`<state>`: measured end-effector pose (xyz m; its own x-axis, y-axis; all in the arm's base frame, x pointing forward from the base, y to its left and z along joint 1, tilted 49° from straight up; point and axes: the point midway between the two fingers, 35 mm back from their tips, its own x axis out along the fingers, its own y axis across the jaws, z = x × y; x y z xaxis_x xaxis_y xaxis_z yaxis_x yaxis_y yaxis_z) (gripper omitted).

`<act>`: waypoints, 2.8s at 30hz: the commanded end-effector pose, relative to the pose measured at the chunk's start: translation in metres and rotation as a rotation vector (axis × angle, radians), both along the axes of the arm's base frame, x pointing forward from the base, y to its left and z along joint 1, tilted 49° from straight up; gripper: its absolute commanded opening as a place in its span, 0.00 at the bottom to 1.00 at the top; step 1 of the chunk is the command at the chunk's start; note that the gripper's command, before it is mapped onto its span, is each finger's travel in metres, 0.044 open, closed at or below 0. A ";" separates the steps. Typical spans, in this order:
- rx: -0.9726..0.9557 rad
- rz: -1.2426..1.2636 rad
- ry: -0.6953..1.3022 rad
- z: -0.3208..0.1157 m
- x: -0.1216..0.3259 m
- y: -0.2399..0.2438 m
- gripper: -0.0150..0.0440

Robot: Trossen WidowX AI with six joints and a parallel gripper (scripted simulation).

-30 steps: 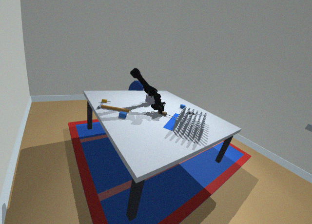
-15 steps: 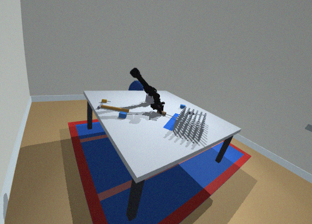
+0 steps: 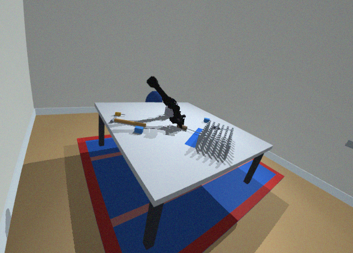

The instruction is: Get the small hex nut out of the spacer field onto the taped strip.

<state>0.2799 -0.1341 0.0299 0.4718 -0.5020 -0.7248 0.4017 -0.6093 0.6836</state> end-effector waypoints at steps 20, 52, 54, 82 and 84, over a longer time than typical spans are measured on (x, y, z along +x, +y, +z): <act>0.000 0.005 0.002 0.004 -0.012 -0.002 0.25; -0.001 0.005 0.003 0.009 -0.025 -0.005 0.25; -0.001 0.005 0.003 0.009 -0.025 -0.005 0.25; 0.000 0.001 -0.004 0.021 -0.020 0.007 0.25; 0.000 0.001 -0.004 0.022 -0.019 0.008 0.25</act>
